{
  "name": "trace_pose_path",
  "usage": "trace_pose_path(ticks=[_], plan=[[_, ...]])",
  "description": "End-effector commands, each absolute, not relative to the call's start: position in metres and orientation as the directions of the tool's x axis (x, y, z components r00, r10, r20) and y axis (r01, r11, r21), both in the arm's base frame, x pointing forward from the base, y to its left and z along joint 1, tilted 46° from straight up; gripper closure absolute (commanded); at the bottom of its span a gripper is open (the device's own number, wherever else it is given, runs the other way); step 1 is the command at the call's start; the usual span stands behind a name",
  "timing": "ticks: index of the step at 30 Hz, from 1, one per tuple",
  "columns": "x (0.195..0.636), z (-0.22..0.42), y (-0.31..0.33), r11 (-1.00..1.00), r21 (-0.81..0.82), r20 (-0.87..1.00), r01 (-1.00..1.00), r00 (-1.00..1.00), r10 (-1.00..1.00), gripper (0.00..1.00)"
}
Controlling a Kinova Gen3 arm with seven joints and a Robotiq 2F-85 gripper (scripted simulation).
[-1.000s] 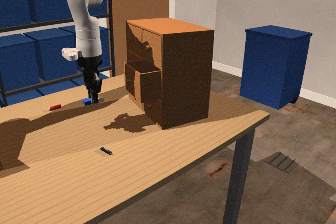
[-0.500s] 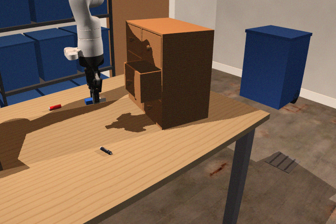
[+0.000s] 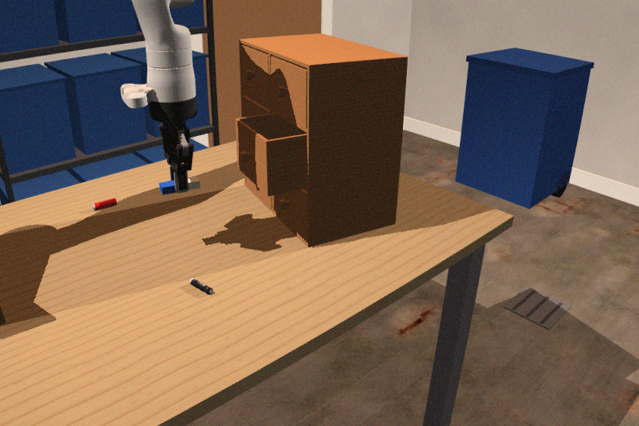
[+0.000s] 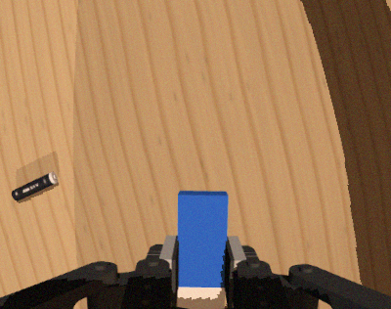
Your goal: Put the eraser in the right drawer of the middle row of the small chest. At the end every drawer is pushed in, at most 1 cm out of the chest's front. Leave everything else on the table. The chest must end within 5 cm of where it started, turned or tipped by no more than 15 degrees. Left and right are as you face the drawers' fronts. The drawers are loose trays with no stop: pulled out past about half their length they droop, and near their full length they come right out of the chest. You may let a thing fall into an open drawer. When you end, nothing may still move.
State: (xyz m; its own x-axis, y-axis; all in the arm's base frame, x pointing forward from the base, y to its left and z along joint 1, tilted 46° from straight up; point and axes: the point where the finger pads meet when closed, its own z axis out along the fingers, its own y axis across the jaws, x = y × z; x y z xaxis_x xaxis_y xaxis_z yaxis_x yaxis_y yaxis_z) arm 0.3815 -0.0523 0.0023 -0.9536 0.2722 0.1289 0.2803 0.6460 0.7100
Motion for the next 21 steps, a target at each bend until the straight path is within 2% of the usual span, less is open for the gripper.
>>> trace_pose_path(ticks=[1,21], plan=[[0.383,0.006,-0.057,0.648,0.709,0.123,0.279,-0.953,0.276,0.81],[0.374,0.064,-0.116,0.648,0.709,0.123,0.279,-0.953,0.276,0.81]])
